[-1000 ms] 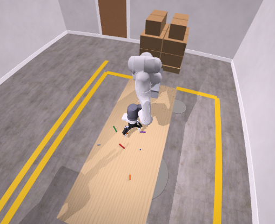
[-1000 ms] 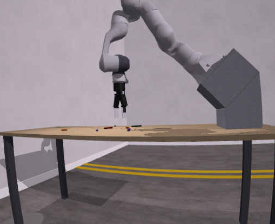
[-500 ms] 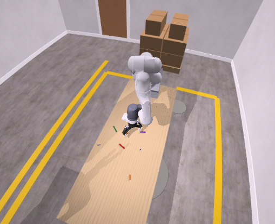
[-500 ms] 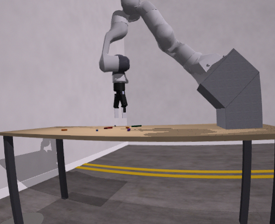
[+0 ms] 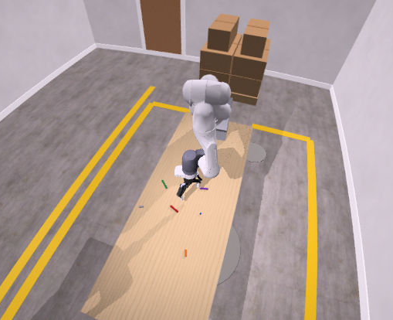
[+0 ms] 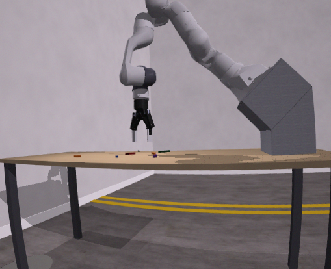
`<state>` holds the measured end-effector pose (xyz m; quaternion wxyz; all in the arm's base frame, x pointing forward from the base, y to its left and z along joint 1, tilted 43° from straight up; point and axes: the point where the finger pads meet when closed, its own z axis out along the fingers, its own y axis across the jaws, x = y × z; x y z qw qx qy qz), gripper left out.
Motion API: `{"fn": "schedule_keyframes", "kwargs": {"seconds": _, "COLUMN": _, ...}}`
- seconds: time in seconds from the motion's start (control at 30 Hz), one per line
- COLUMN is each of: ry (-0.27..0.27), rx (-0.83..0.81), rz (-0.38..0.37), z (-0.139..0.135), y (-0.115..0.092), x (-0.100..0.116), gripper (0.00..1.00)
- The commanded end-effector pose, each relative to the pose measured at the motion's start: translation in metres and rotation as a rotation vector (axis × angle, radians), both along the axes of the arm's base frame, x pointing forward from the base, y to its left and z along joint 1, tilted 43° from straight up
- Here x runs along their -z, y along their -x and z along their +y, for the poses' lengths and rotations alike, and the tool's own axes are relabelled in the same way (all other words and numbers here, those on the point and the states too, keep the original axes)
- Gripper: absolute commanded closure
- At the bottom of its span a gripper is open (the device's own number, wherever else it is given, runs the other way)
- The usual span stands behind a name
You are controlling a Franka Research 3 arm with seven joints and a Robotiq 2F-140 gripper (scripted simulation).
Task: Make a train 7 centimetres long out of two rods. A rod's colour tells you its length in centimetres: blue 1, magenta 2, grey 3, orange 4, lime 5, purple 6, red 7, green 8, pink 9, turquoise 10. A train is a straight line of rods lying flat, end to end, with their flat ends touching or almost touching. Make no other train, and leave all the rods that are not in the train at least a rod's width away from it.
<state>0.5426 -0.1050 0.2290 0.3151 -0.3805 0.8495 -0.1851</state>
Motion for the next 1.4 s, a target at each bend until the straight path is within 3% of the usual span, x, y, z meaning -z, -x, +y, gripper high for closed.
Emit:
{"fn": "schedule_keyframes", "kwargs": {"seconds": 0.0, "ry": 0.103, "rx": -0.132, "rz": 0.006, "z": 0.002, "y": -0.004, "x": -0.003, "gripper": 0.00}}
{"fn": "schedule_keyframes", "kwargs": {"seconds": 0.37, "ry": 0.274, "rx": -0.328, "rz": 0.017, "z": 0.007, "y": -0.013, "x": -0.010, "gripper": 0.00}}
{"fn": "schedule_keyframes", "kwargs": {"seconds": 0.43, "ry": 0.274, "rx": -0.328, "rz": 0.017, "z": 0.007, "y": -0.013, "x": -0.010, "gripper": 0.00}}
{"fn": "schedule_keyframes", "kwargs": {"seconds": 0.47, "ry": 0.313, "rx": -0.373, "rz": 0.019, "z": 0.008, "y": -0.015, "x": -0.012, "gripper": 0.00}}
{"fn": "schedule_keyframes", "kwargs": {"seconds": 0.93, "ry": 0.526, "rx": -0.611, "rz": 0.033, "z": 0.013, "y": -0.024, "x": -0.019, "gripper": 0.00}}
{"fn": "schedule_keyframes", "kwargs": {"seconds": 1.0, "ry": 0.526, "rx": -0.611, "rz": 0.033, "z": 0.013, "y": -0.024, "x": -0.019, "gripper": 0.00}}
{"fn": "schedule_keyframes", "kwargs": {"seconds": 1.03, "ry": 0.565, "rx": -0.654, "rz": 0.036, "z": 0.014, "y": -0.026, "x": -0.021, "gripper": 0.00}}
{"fn": "schedule_keyframes", "kwargs": {"seconds": 1.37, "ry": 0.718, "rx": -0.820, "rz": 0.047, "z": 0.017, "y": -0.031, "x": -0.025, "gripper": 0.00}}
